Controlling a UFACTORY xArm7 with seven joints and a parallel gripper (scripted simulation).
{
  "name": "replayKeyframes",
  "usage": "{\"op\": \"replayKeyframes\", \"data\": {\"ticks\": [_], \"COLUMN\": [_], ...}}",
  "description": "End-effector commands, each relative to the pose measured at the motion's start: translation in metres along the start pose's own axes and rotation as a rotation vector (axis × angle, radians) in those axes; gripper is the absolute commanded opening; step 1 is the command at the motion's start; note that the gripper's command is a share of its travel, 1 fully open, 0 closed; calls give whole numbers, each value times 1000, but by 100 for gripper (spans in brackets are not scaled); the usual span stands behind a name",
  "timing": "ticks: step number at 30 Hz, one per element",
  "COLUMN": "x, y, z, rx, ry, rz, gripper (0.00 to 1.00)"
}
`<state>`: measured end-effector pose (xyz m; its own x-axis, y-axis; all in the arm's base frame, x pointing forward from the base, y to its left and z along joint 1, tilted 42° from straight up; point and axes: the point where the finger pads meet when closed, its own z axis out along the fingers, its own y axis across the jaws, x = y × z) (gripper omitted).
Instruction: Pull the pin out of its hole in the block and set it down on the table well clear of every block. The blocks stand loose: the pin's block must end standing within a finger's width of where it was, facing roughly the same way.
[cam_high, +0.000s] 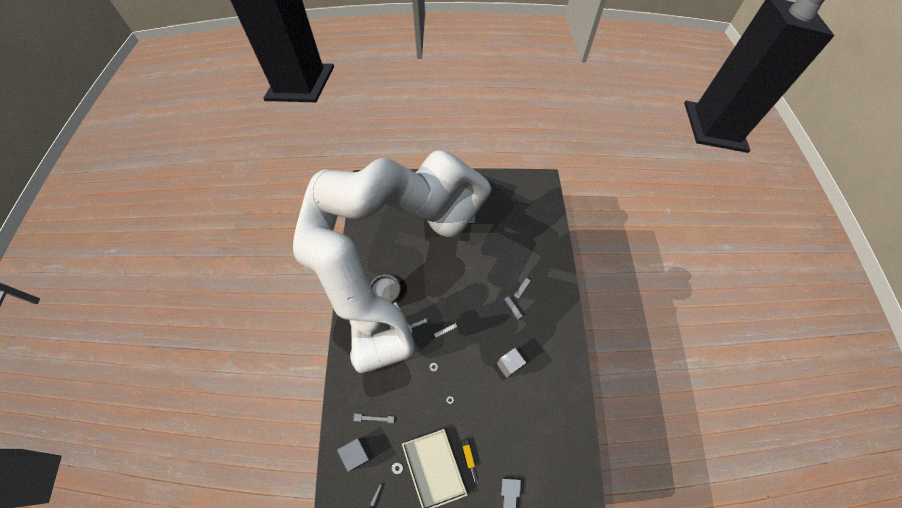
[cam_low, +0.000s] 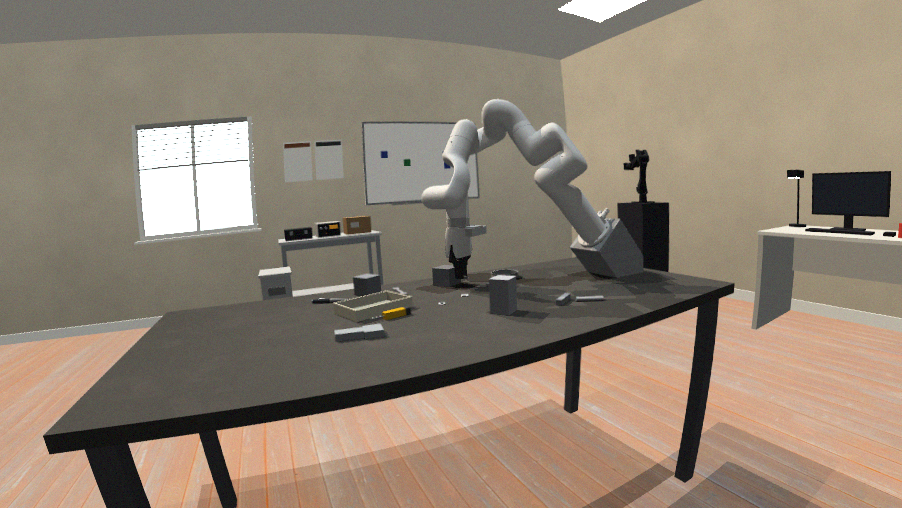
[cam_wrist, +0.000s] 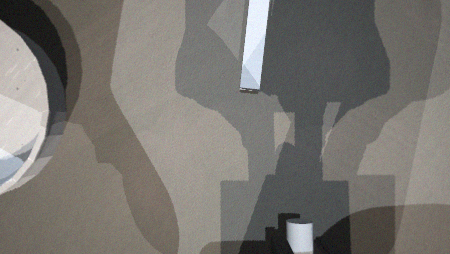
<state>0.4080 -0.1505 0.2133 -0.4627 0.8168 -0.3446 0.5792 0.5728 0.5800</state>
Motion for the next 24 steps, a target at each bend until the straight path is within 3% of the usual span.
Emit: {"op": "replayKeyframes", "data": {"ticks": [1, 24], "x": [-1, 5], "y": [0, 1], "z": [-1, 0], "rx": [-1, -2], "ry": [-2, -3], "rz": [0, 0], "gripper": [0, 0]}}
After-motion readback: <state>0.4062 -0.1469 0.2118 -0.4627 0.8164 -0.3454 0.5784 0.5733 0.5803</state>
